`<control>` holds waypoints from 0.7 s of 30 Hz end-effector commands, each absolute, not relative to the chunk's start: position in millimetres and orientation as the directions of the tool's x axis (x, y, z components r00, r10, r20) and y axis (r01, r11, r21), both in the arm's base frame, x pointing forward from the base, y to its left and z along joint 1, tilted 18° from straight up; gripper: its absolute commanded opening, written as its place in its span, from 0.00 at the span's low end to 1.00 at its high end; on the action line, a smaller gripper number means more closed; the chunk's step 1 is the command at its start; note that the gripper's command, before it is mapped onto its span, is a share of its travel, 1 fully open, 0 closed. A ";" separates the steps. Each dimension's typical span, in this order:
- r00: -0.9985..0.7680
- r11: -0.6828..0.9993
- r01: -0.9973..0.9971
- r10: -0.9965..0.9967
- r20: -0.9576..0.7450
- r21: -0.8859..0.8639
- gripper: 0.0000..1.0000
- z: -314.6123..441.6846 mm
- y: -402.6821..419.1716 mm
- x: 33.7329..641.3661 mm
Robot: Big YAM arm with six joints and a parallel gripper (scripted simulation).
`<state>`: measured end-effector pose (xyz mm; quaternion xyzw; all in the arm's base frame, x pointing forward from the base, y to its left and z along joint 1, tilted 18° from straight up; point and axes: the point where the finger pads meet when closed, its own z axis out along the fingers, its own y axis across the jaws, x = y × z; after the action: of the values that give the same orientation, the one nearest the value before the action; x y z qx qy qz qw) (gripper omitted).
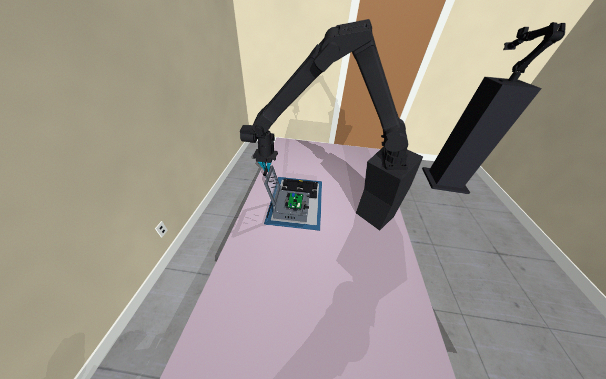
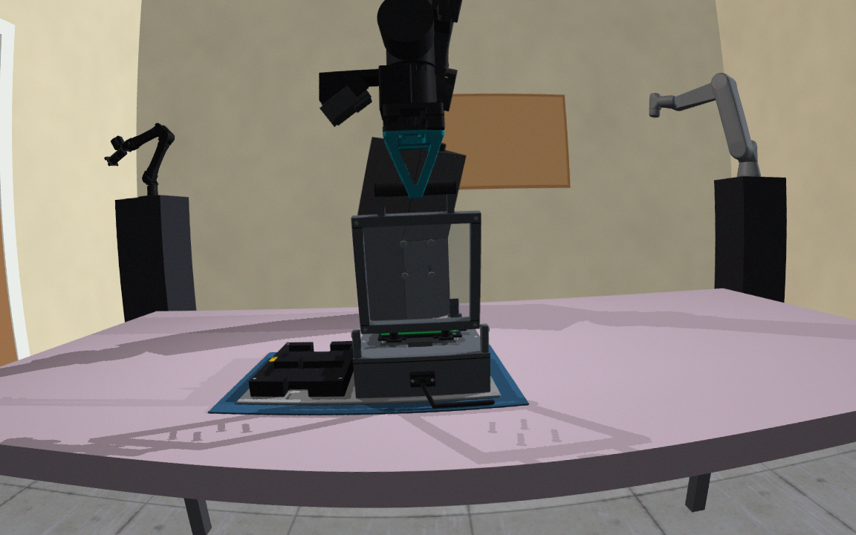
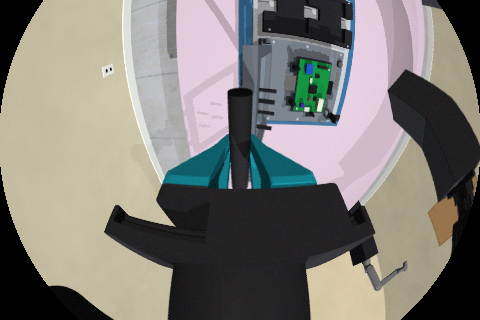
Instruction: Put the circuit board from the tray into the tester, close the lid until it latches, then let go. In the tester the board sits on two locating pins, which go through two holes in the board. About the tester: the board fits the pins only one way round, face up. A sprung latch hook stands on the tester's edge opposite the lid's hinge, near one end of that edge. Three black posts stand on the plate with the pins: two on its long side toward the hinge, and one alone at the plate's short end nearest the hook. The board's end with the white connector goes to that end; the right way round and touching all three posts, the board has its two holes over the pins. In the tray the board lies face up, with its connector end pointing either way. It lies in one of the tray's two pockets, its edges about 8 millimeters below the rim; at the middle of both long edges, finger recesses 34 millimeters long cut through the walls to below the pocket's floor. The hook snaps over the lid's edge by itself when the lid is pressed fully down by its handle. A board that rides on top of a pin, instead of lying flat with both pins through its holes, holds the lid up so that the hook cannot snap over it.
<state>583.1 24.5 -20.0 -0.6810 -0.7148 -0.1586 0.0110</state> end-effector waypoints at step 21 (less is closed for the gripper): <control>-0.082 0.022 0.966 0.971 0.223 0.259 0.00 0.2 23.8 587.1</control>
<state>583.1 24.5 -19.9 -0.6804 -0.7149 -0.1612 0.0080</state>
